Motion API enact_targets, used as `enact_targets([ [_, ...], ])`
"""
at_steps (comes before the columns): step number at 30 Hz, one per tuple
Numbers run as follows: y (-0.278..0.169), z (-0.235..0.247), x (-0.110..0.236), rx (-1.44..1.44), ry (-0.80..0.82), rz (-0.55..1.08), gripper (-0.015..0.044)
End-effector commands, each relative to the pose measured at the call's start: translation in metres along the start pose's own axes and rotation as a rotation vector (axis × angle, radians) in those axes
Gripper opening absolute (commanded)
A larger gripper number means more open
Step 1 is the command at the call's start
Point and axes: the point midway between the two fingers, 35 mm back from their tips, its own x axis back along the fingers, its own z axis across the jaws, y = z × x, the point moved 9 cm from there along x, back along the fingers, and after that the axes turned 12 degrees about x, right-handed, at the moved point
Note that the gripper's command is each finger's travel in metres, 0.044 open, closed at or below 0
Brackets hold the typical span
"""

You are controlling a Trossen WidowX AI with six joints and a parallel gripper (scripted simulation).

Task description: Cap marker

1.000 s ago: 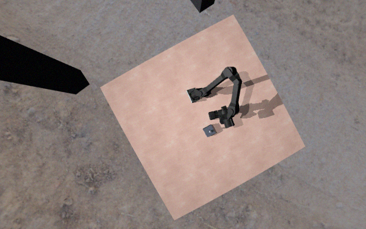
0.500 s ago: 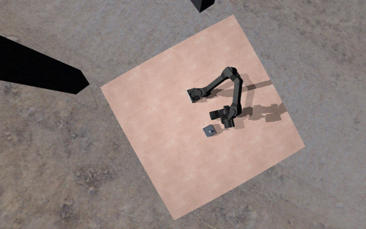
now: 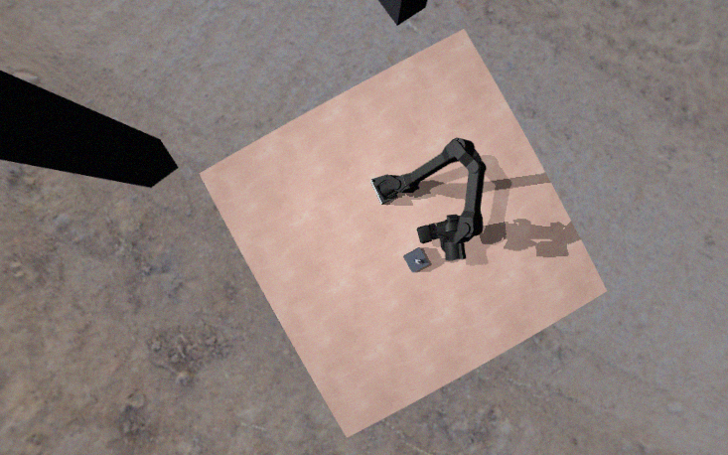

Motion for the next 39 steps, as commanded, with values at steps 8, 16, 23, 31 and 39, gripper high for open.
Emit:
enact_targets([
  [8,0.022,-0.02,0.012,0.003,-0.01,0.004,0.0],
  [16,0.036,-0.037,0.02,0.003,-0.013,0.004,0.0],
  [23,0.048,-0.053,0.027,0.004,-0.013,0.004,0.0],
  [31,0.059,-0.073,0.034,0.0,-0.013,0.002,0.0],
  [39,0.068,-0.094,0.041,0.001,-0.011,0.002,0.0],
])
